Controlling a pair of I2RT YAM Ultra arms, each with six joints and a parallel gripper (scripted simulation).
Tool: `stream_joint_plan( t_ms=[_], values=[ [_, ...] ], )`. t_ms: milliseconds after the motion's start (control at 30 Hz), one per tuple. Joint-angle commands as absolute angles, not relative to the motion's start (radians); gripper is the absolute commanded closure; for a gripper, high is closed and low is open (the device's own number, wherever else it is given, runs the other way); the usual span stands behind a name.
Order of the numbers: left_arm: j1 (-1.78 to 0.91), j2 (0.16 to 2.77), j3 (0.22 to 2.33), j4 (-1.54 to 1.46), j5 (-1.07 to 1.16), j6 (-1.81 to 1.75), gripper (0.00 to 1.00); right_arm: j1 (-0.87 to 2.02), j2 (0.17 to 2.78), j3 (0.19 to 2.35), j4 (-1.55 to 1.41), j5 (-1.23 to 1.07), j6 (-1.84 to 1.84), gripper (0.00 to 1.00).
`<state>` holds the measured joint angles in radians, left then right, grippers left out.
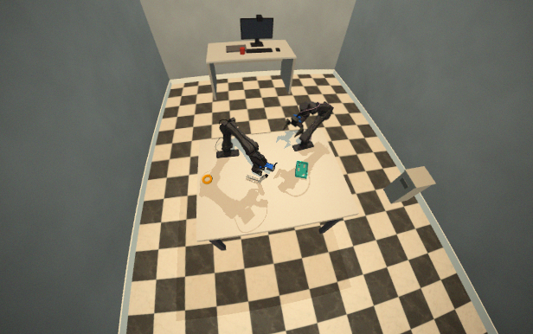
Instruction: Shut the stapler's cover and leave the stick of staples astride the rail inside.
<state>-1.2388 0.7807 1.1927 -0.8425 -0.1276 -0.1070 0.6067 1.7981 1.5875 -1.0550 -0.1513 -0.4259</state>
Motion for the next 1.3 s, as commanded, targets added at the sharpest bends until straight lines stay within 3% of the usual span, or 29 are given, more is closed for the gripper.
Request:
stream_joint_plan(
  t_ms=[0, 567, 1267],
  values=[
    [-1.234, 0.775, 1.218, -0.835, -0.125, -0.107, 0.00, 0.621, 1.816, 1.692, -1.182, -0.121, -0.433, 0.50],
    [-1.234, 0.775, 1.218, -0.835, -0.125, -0.107, 0.00, 0.660, 2.044, 2.074, -1.456, -0.051, -0.384, 0.50],
    [-1.234, 0.775, 1.218, -0.835, -0.125, -0.107, 0.00, 0.668, 2.055, 2.052, -1.399, -0.056, -0.381, 0.50]
  ],
)
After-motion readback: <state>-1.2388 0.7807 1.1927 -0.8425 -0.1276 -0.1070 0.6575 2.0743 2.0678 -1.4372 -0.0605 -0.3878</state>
